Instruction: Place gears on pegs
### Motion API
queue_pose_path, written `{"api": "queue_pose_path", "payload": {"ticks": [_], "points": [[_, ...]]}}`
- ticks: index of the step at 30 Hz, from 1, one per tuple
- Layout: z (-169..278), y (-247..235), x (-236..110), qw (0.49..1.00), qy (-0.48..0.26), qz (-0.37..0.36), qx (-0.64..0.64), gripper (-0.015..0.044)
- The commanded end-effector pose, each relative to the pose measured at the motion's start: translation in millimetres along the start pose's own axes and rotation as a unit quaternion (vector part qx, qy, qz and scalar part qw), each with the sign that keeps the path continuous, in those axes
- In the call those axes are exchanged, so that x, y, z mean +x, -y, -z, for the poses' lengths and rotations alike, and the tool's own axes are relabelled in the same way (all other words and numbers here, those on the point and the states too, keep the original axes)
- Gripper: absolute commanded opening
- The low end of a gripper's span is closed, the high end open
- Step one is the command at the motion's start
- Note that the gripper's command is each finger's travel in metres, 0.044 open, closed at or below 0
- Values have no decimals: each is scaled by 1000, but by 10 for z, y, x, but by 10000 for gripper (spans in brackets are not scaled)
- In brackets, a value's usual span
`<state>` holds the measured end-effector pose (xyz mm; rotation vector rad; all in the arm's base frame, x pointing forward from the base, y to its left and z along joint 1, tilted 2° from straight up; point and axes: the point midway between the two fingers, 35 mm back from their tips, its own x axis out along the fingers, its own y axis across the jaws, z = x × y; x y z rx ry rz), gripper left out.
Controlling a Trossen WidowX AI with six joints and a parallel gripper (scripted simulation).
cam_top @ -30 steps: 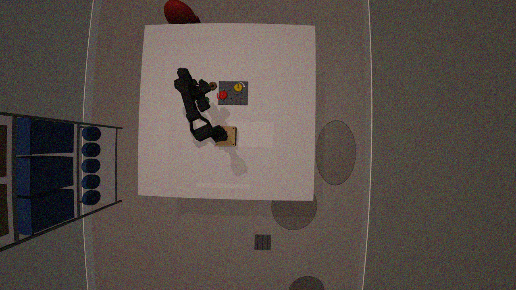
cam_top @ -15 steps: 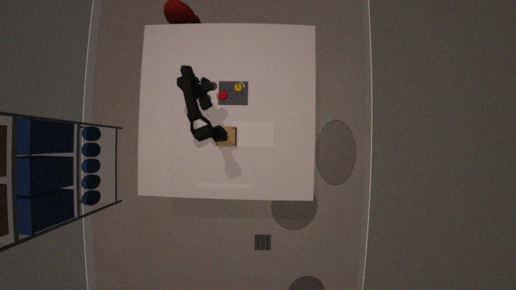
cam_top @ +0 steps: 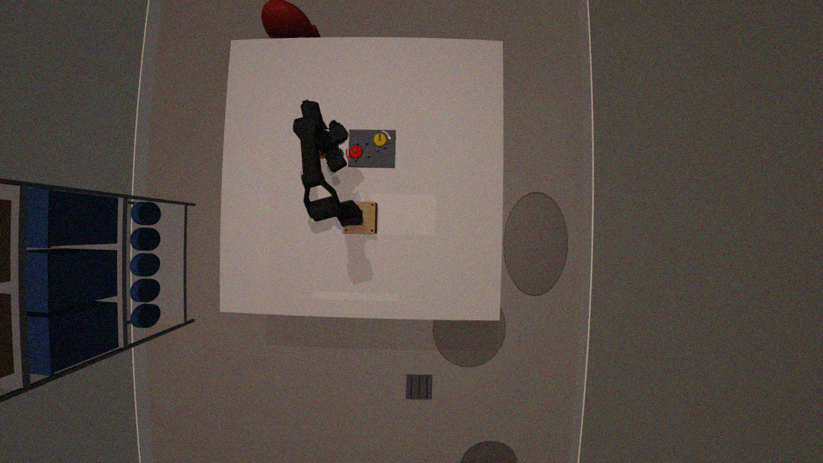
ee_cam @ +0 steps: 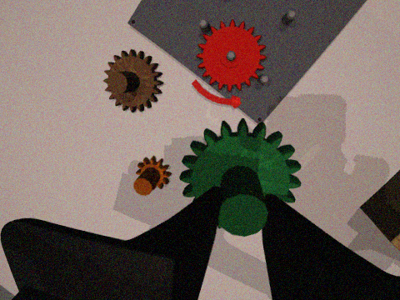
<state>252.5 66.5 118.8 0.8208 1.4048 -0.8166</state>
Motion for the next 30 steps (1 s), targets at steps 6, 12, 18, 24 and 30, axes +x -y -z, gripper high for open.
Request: {"api": "queue_pose_path", "payload": {"ticks": [6, 12, 18, 24, 30], "points": [[-169, 23, 106, 1000, -2, 3, -2, 0], [-293, 34, 171, 1000, -1, 3, -2, 0], [-416, 53, 236, 1000, 0, 3, -1, 0], [-539, 79, 302, 1000, 1, 4, -1, 0], [-661, 113, 368, 1000, 2, 4, -1, 0]]}}
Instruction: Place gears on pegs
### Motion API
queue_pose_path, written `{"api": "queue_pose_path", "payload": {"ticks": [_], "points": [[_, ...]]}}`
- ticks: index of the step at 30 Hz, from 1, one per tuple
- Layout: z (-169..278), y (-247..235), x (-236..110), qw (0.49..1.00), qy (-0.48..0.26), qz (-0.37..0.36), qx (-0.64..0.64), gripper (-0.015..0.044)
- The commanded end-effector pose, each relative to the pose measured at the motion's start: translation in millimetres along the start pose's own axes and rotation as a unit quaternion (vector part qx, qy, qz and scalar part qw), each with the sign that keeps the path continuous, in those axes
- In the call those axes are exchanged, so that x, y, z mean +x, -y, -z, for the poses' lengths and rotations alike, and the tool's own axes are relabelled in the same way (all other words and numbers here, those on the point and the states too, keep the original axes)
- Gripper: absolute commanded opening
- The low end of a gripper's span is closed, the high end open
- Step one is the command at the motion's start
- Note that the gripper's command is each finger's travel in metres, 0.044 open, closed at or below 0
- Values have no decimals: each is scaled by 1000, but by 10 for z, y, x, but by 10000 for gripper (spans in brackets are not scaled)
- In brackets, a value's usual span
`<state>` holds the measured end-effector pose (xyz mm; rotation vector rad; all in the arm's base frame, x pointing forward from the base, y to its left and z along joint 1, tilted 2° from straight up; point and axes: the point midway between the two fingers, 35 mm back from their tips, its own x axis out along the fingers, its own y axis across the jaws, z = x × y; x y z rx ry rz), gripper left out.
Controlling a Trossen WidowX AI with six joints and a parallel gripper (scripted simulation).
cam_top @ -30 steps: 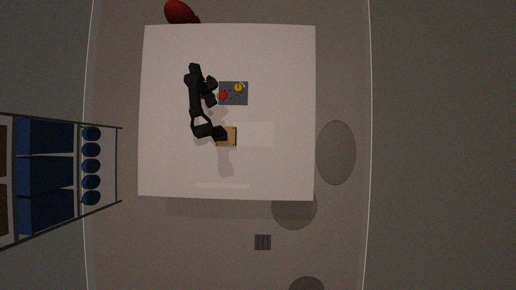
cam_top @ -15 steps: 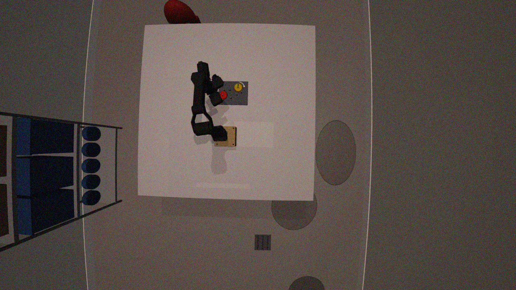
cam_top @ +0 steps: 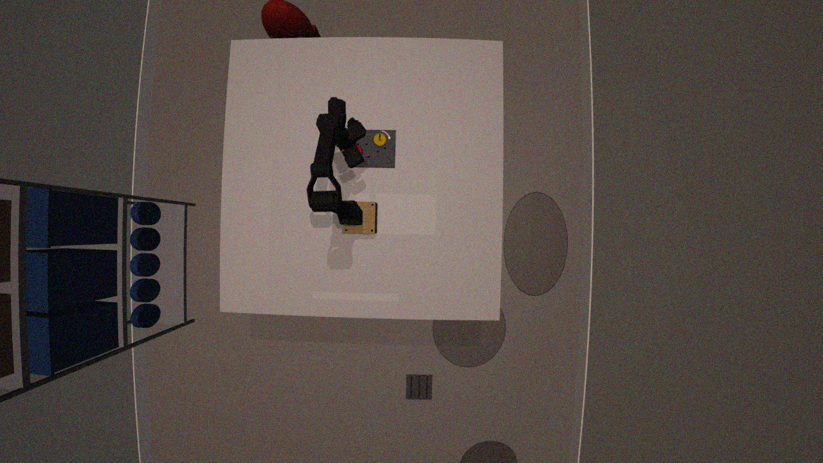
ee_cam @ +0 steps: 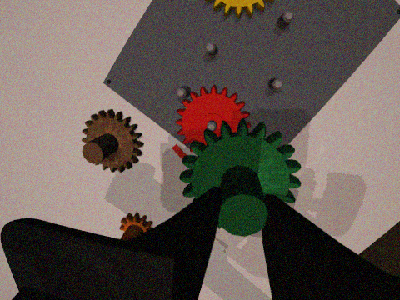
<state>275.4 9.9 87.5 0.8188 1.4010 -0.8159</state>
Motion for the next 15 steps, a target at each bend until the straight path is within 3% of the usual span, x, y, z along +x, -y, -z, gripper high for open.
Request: {"api": "queue_pose_path", "payload": {"ticks": [1, 15], "points": [[-77, 37, 64, 1000, 0, 5, 0, 0], [-353, 149, 220, 1000, 2, 6, 0, 0]]}}
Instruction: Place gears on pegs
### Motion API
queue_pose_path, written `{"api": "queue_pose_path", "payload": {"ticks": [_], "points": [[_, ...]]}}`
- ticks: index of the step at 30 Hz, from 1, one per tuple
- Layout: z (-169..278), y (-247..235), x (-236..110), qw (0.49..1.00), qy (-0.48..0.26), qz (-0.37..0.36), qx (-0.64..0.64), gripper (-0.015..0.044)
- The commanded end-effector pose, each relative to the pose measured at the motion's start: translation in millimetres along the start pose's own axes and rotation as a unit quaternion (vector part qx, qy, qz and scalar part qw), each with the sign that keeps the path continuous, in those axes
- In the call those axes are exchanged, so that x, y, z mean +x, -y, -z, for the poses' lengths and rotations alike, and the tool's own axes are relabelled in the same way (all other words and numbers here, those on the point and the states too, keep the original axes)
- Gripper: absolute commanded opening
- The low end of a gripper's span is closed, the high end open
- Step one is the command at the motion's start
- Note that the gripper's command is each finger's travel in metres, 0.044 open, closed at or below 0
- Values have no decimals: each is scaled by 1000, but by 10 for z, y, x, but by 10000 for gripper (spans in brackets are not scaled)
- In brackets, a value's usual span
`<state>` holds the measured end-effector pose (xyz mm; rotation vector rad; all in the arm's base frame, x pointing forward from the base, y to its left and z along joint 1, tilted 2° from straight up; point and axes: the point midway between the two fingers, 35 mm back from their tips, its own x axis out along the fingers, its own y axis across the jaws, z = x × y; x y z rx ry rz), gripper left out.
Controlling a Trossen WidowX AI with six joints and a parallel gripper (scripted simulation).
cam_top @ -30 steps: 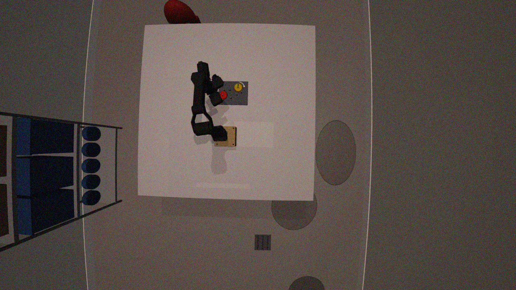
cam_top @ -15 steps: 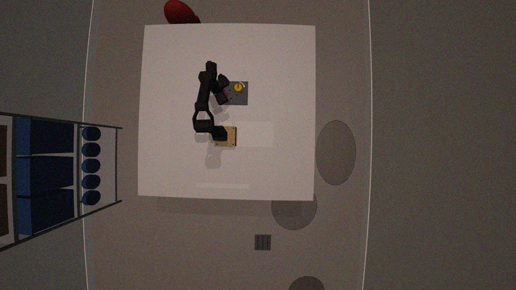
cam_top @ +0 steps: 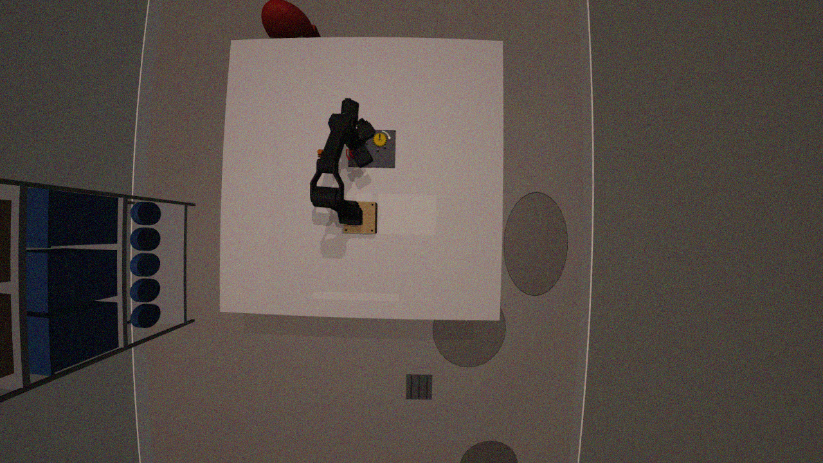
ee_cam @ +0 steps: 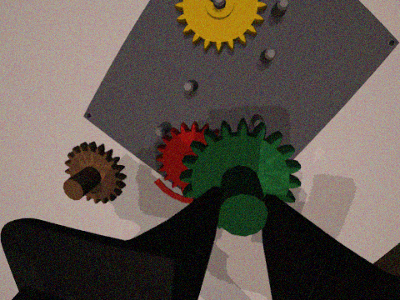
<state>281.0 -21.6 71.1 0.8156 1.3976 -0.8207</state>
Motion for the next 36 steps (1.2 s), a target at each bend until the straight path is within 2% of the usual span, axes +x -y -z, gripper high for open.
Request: {"api": "queue_pose_path", "payload": {"ticks": [1, 9, 36], "points": [[-71, 49, 65, 1000, -1, 5, 0, 0], [-208, 125, 148, 1000, 0, 6, 0, 0], [-222, 125, 111, 1000, 0, 6, 0, 0]]}}
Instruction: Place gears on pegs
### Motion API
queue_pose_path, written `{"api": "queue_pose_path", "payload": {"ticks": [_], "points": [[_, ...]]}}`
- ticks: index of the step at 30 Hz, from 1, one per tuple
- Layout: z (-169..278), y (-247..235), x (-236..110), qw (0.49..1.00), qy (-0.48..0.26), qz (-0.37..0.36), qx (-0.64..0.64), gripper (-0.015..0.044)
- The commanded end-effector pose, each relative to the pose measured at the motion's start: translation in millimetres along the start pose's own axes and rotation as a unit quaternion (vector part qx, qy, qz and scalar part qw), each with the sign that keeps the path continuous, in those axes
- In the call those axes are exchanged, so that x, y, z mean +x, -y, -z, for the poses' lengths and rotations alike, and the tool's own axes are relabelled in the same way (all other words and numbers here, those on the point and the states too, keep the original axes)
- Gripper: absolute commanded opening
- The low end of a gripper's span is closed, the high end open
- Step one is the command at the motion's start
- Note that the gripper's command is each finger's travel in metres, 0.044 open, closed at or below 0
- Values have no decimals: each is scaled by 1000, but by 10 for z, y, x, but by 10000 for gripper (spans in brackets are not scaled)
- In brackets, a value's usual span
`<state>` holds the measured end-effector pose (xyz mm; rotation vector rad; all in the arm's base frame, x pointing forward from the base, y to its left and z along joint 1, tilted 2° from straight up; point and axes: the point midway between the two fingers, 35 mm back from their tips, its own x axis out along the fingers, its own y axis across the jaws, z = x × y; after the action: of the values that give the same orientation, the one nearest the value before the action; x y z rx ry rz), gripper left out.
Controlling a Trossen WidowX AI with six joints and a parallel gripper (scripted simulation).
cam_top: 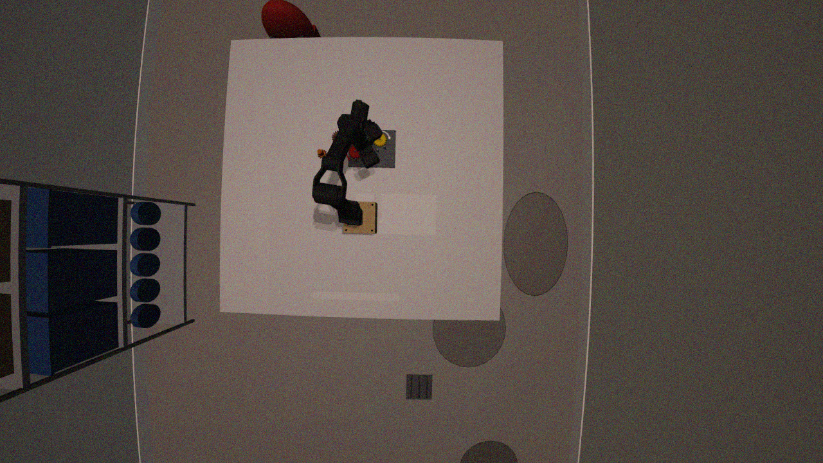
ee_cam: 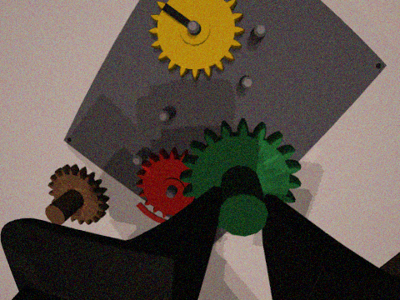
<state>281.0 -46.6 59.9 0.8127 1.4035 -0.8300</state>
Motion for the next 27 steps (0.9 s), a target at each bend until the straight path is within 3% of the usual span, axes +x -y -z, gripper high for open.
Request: {"api": "queue_pose_path", "payload": {"ticks": [1, 16, 27], "points": [[-6, 1, 0, 1000, 1, 1, -2, 0], [-6, 5, 185, 998, 1, 1, -68, 0], [-7, -1, 347, 1000, 1, 1, -19, 0]]}}
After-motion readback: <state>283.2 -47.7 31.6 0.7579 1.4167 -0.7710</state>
